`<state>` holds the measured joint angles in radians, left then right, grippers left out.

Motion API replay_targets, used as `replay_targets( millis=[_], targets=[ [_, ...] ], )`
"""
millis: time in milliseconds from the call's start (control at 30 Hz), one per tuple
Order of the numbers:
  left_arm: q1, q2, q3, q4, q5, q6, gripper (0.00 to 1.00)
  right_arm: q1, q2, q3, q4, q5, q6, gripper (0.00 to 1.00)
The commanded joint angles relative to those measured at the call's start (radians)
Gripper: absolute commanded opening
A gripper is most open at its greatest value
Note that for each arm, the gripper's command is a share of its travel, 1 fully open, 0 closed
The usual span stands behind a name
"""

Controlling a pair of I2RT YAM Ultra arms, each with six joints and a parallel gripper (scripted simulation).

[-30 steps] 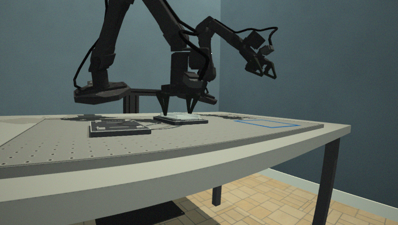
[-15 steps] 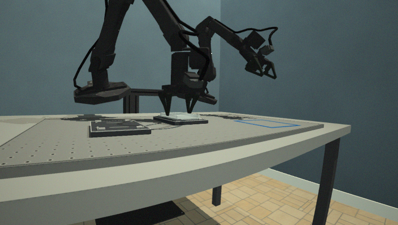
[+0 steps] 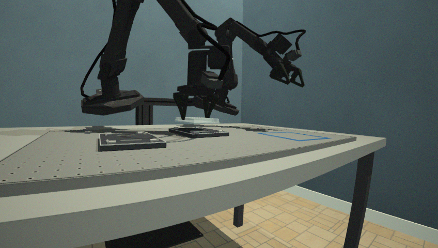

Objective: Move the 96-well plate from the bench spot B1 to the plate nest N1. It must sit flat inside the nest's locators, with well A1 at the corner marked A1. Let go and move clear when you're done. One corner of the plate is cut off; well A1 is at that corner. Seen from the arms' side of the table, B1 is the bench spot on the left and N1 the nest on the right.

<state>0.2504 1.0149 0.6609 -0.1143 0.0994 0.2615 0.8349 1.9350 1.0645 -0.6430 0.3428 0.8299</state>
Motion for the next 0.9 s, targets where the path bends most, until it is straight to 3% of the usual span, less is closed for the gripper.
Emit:
replay_targets(
  millis=[0, 167, 300, 367, 600, 867],
  targets=[
    [0.001, 0.000, -0.004, 0.003, 0.011, 0.009, 1.00, 0.025, -0.042, 0.040, -0.067, 0.016, 0.024, 0.78],
    [-0.025, 0.011, -0.019, 0.042, -0.023, 0.003, 1.00, -0.018, -0.065, 0.002, -0.044, 0.001, -0.078, 0.78],
    [-0.153, 0.019, -0.048, 0.115, -0.091, -0.022, 1.00, -0.141, -0.150, -0.061, -0.034, -0.019, -0.236, 0.78],
    [-0.153, 0.019, -0.048, 0.115, -0.091, -0.022, 1.00, -0.141, -0.150, -0.061, -0.034, -0.019, -0.236, 0.78],
    [-0.502, 0.060, -0.128, 0.255, -0.224, -0.055, 1.00, -0.405, -0.276, -0.105, -0.048, -0.065, -0.473, 0.78],
    [-0.898, 0.123, -0.213, 0.402, -0.360, -0.092, 1.00, -0.637, -0.323, -0.049, -0.062, -0.114, -0.653, 0.78]
  ],
)
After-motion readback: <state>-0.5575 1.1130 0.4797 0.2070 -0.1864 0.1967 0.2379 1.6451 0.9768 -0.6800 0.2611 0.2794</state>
